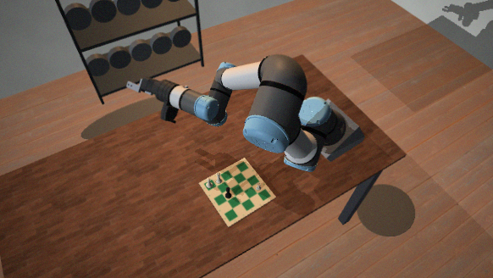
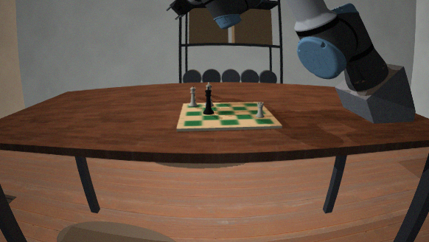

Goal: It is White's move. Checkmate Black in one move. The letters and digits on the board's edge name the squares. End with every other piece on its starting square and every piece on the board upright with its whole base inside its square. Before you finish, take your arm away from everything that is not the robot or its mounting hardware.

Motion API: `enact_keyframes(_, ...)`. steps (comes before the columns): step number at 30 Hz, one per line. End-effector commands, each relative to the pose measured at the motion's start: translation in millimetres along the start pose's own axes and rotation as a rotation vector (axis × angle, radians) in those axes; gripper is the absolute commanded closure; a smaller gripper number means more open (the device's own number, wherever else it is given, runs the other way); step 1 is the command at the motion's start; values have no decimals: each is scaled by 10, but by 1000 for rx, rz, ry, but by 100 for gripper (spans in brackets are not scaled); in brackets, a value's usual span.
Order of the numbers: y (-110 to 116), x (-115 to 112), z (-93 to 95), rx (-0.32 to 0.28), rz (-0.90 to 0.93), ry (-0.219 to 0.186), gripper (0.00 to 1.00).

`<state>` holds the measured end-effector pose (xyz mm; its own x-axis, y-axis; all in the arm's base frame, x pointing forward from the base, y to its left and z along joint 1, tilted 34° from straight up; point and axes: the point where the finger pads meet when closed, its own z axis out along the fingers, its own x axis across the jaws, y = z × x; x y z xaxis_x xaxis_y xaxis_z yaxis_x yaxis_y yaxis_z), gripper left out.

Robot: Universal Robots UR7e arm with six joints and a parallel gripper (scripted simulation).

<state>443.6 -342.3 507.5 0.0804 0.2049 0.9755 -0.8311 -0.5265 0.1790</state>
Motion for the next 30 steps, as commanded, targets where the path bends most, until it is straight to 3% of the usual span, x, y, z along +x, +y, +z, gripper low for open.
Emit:
enact_keyframes(1,3,6,-1,-1,0,1,0)
enact_keyframes(30,-4,-8,-9,12,0,-4,0)
